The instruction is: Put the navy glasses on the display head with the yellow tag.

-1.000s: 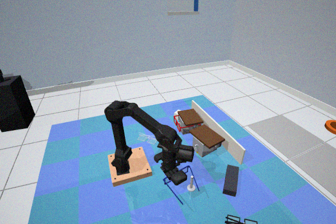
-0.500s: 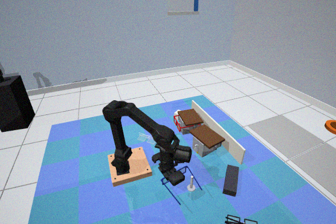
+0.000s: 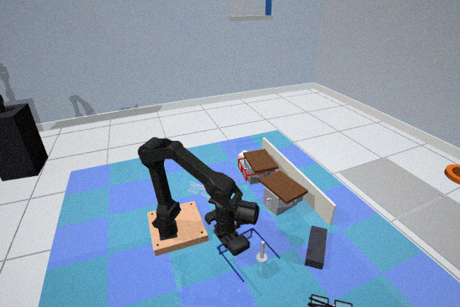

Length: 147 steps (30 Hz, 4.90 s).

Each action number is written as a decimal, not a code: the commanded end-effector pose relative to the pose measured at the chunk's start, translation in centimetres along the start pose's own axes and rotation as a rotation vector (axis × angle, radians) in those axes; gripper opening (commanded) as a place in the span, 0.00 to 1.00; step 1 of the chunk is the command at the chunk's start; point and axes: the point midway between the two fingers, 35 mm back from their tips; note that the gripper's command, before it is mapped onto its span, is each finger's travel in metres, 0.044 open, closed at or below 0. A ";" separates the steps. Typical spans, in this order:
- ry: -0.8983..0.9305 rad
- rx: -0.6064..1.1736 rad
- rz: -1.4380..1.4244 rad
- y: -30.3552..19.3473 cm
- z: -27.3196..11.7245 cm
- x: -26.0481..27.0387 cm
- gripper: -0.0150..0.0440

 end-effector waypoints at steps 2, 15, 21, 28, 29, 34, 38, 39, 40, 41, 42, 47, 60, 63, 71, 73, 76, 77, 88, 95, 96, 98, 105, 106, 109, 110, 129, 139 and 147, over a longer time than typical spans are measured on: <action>0.013 0.002 -0.002 -0.4 0.2 0.5 0.25; 0.013 0.002 -0.002 -0.2 0.2 0.4 0.25; 0.013 0.002 -0.002 -0.2 0.2 0.4 0.25; 0.013 0.001 -0.002 0.3 0.2 0.3 0.25; 0.013 0.001 -0.002 0.3 0.2 0.3 0.25; 0.013 0.001 -0.002 0.5 -0.5 0.1 0.25; 0.013 0.001 -0.002 0.7 -2.3 0.0 0.25; 0.013 0.001 -0.002 0.7 -2.7 0.0 0.25; 0.013 0.001 -0.002 0.8 -3.2 -0.1 0.25; 0.013 0.001 -0.002 0.8 -3.7 -0.1 0.25; 0.013 0.001 -0.002 0.8 -4.2 -0.1 0.25; 0.013 0.001 -0.002 0.9 -5.8 0.0 0.25; 0.015 -0.003 -0.002 4.3 -5.8 2.0 0.25; 0.015 -0.003 -0.002 5.4 -5.9 2.8 0.25; 0.017 -0.006 -0.002 7.8 -5.9 5.0 0.25; 0.018 -0.006 -0.002 8.4 -5.9 5.6 0.25; 0.019 -0.007 -0.002 9.2 -5.9 6.6 0.25; 0.019 -0.007 -0.002 9.5 -5.9 6.9 0.25; 0.023 -0.010 -0.002 11.9 -6.0 10.7 0.25; 0.025 -0.011 -0.002 12.8 -6.1 12.7 0.25; 0.025 -0.011 -0.002 12.8 -6.1 12.7 0.25; 0.025 -0.011 -0.002 12.8 -6.0 12.7 0.25; 0.024 -0.011 -0.002 12.9 -5.5 12.7 0.25; 0.024 -0.011 -0.002 13.0 -5.4 12.7 0.25; 0.024 -0.011 -0.002 13.0 -5.1 12.7 0.25; 0.024 -0.011 -0.002 13.0 -5.0 12.7 0.25; 0.024 -0.011 -0.002 13.2 -3.4 12.6 0.25; 0.024 -0.011 -0.002 13.3 -2.5 12.6 0.25; 0.024 -0.011 -0.002 13.4 -1.9 12.6 0.25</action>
Point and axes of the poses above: the point midway between the two fingers, 35 mm back from their tips, its own z axis out along the fingers, its own x axis across the jaws, y = z × x, and after that the axes turned 15 degrees about -z, right-handed
